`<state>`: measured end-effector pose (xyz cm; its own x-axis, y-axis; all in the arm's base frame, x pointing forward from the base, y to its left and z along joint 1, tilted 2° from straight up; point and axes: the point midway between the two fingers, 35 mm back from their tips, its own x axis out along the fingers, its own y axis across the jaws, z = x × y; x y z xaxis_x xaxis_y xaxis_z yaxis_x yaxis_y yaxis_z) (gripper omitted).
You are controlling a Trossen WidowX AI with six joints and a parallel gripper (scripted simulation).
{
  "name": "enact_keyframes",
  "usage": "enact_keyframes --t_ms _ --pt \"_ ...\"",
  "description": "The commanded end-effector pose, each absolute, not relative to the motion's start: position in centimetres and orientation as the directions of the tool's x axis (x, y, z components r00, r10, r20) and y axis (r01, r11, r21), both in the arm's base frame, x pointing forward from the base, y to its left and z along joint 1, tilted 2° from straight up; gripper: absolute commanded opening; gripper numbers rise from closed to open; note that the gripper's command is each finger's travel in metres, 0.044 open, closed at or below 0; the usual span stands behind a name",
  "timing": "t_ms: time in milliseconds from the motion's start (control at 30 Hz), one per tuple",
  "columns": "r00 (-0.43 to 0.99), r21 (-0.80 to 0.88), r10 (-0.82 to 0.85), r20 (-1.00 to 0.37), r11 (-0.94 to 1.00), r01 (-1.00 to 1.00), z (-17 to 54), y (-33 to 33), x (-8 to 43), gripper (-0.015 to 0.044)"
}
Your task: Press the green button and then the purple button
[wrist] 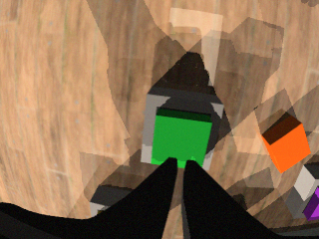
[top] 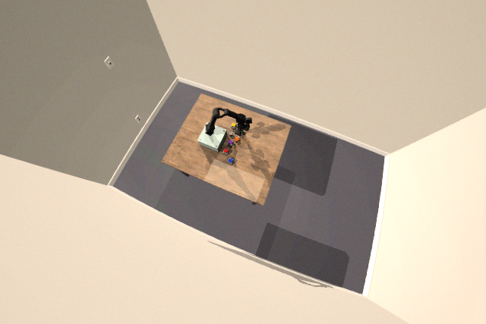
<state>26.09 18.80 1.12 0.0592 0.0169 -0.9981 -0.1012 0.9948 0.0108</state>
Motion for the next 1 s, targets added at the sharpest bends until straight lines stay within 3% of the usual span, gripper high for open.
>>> enact_keyframes --t_ms 0,967 --pt "0.057 0.01 0.016 -0.998 0.994 -0.106 0.6 18.8 26.1 0.002" --pt "0.057 0.01 0.016 -0.998 0.994 -0.106 -2.1 18.8 26.2 0.002"
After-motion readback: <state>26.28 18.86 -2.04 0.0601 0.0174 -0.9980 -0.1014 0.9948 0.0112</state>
